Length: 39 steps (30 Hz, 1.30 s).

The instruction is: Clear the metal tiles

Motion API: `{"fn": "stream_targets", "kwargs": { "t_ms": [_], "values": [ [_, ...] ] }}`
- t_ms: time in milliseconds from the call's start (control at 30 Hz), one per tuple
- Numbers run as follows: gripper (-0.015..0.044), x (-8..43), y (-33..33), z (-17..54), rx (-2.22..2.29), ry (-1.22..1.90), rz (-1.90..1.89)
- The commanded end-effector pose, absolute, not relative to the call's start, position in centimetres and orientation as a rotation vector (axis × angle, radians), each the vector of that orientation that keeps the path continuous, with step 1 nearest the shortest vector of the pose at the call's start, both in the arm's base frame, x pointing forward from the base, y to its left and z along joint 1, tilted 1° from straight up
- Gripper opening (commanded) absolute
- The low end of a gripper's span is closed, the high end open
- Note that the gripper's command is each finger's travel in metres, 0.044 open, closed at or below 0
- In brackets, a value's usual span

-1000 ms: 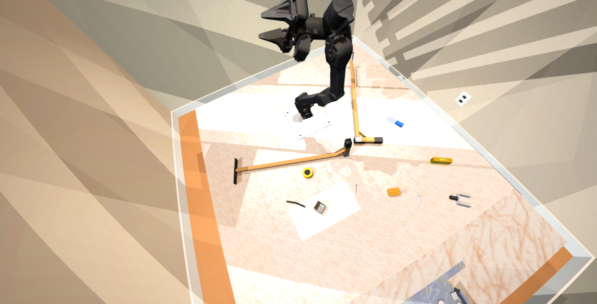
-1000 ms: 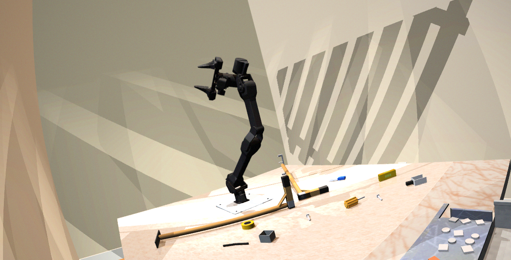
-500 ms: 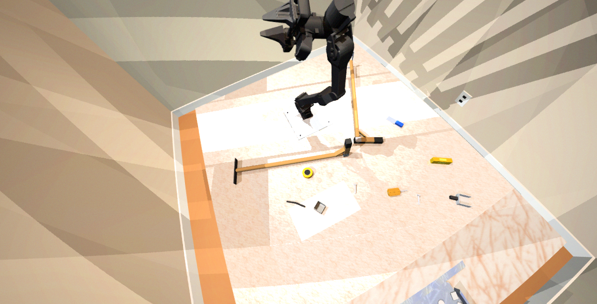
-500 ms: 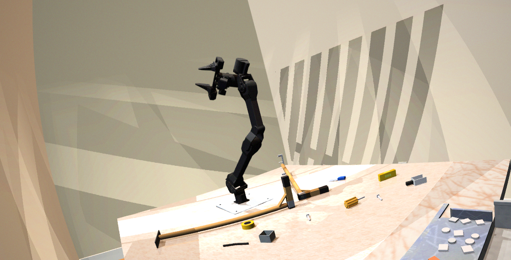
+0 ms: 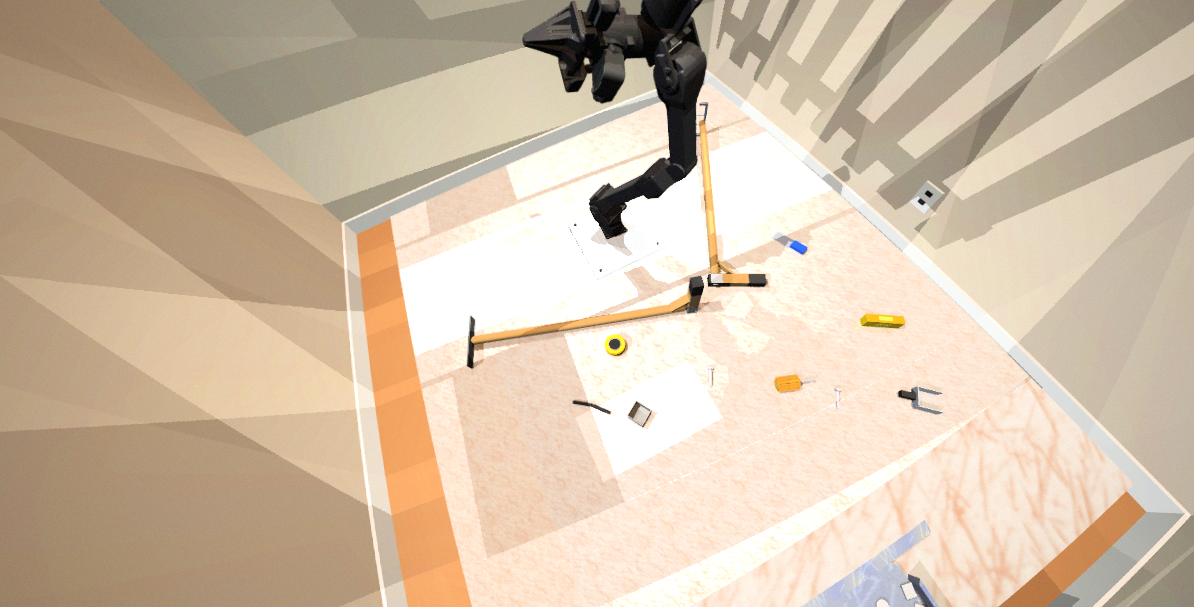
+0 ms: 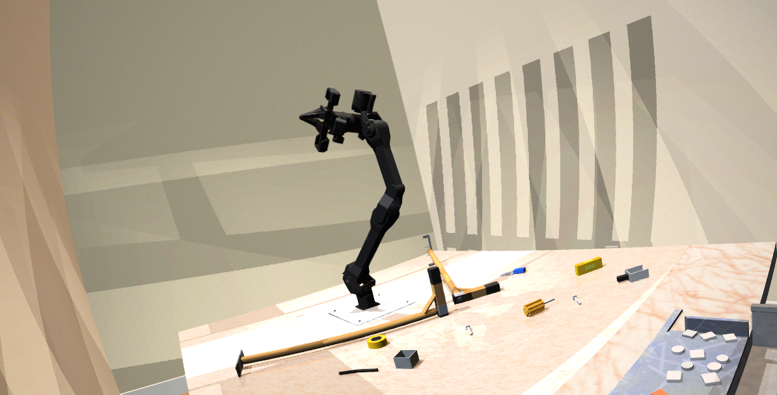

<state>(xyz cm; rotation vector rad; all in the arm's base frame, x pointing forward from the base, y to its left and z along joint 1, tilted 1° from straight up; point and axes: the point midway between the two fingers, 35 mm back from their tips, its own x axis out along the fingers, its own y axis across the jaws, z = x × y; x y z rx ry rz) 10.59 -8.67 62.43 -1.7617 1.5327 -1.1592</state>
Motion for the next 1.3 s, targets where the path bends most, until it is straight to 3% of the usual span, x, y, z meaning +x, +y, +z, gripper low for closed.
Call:
{"fn": "stream_targets", "kwargs": {
  "t_ms": [0,1267],
  "values": [
    [0.0,9.4,-9.0,62.4,-1.751,1.509,-1.147],
    [0.0,5.2,-12.6,60.2,-1.765,1.253,-0.889]
  ]
}}
